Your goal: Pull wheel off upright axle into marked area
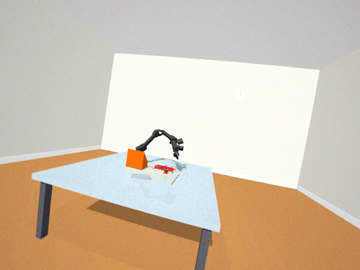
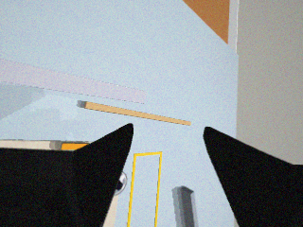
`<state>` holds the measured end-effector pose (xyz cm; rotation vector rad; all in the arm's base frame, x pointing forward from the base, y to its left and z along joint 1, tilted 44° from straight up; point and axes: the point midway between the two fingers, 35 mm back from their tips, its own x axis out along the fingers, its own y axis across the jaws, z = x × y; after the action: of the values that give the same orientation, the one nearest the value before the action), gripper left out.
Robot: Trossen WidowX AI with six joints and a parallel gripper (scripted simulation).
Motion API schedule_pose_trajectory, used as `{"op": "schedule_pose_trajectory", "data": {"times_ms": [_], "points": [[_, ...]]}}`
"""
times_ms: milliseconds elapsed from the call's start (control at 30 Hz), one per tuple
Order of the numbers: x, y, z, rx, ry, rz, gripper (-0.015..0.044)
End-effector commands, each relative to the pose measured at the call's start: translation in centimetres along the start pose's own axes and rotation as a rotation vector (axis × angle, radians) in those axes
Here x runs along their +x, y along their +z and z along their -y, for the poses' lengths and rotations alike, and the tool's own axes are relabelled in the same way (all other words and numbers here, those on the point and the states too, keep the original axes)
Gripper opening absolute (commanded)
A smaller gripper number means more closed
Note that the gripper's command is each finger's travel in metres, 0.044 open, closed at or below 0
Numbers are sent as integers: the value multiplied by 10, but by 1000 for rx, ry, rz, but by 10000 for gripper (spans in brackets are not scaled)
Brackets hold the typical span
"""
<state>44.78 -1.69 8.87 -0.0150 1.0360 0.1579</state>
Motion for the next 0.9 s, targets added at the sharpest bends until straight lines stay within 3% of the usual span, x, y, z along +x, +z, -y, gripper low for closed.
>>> {"op": "schedule_pose_trajectory", "data": {"times_ms": [0, 267, 867], "points": [[19, -39, -1, 14, 192, -191, 300], [22, -96, -16, 203, 661, -451, 300], [21, -107, -11, 210, 671, -455, 300]]}}
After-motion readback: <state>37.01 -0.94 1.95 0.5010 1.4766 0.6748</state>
